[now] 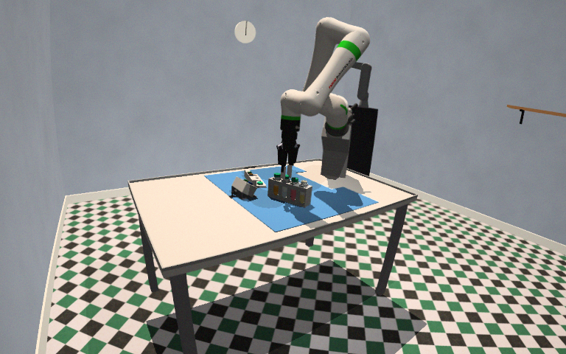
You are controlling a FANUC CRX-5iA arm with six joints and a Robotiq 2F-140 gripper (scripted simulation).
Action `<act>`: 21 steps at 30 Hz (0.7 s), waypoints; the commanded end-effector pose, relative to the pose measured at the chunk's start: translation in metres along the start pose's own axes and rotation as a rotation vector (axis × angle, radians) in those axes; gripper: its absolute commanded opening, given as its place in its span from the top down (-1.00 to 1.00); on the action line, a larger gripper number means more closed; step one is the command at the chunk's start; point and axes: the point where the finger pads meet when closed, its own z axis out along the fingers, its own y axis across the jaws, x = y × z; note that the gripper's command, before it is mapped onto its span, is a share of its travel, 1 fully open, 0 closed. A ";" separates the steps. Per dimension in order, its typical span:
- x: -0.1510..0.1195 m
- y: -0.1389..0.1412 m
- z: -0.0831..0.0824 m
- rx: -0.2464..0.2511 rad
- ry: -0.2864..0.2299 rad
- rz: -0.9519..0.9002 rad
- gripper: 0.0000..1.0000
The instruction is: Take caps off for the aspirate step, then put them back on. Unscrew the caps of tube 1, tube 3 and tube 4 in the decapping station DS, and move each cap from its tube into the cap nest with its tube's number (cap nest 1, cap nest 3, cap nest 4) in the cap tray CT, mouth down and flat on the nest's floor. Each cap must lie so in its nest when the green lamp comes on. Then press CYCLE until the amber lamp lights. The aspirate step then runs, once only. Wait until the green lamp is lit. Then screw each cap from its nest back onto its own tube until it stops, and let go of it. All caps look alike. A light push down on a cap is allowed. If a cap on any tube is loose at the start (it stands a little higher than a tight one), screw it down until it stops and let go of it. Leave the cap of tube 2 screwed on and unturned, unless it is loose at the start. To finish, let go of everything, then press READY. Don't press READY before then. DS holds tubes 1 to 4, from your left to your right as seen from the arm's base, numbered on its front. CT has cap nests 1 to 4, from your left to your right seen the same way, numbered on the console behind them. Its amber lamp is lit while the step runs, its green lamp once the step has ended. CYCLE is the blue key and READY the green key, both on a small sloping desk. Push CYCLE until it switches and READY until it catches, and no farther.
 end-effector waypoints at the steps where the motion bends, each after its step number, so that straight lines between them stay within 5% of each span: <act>1: 0.001 0.001 0.000 0.002 -0.013 -0.169 1.00; 14: 0.001 0.001 0.000 0.006 -0.010 -0.798 1.00; 21: 0.001 0.001 0.000 0.006 -0.013 -0.817 1.00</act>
